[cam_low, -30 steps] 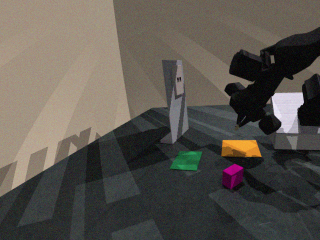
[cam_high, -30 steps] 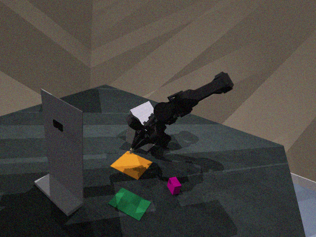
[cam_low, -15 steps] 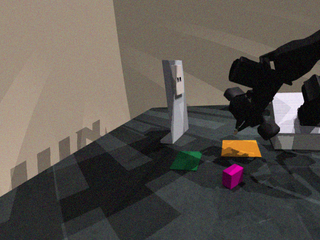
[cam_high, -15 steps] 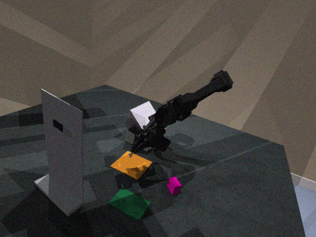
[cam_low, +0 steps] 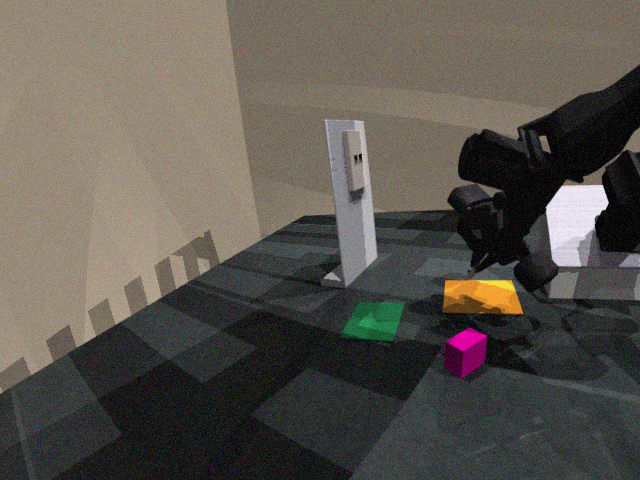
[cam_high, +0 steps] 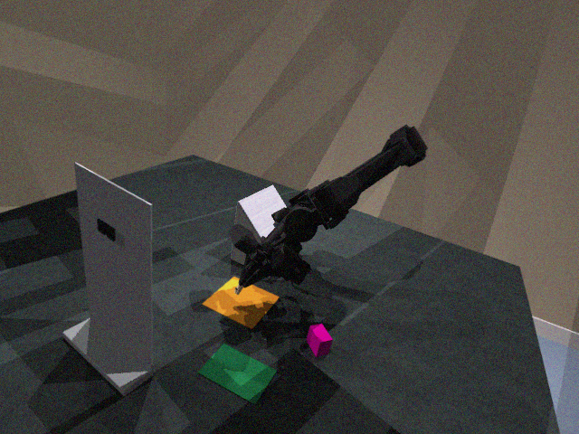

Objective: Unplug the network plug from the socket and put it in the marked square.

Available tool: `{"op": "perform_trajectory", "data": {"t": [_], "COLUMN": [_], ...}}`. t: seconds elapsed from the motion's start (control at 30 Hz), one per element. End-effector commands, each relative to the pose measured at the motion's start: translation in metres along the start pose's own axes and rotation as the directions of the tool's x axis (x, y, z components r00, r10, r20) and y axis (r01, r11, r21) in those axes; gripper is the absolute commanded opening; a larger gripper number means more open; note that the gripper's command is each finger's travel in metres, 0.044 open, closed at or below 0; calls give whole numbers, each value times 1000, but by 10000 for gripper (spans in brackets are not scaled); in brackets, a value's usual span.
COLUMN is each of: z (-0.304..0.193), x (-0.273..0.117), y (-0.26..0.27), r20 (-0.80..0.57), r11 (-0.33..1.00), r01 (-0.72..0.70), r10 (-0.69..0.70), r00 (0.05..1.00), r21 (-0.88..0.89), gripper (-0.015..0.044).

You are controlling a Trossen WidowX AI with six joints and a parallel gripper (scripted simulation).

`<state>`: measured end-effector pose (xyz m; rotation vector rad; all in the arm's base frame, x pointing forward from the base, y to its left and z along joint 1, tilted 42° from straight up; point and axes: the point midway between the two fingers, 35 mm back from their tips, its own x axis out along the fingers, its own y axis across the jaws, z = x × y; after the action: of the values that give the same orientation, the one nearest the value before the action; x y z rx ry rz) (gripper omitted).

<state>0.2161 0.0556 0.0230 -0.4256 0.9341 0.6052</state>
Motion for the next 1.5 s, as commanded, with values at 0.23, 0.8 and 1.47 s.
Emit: {"op": "perform_trajectory", "data": {"t": [0.23,0.8,1.47], "z": [-5,-5,-1], "x": [11,20,20], "y": [9,18,20], "r20": [-14,-11,-3], "r11": [1000,1000,1000], "r01": [-4,-4,-6], "r10": [4,5,6], "r00": [1000,1000,1000], "r21": [7,8,5], "gripper": [0,0,156]}}
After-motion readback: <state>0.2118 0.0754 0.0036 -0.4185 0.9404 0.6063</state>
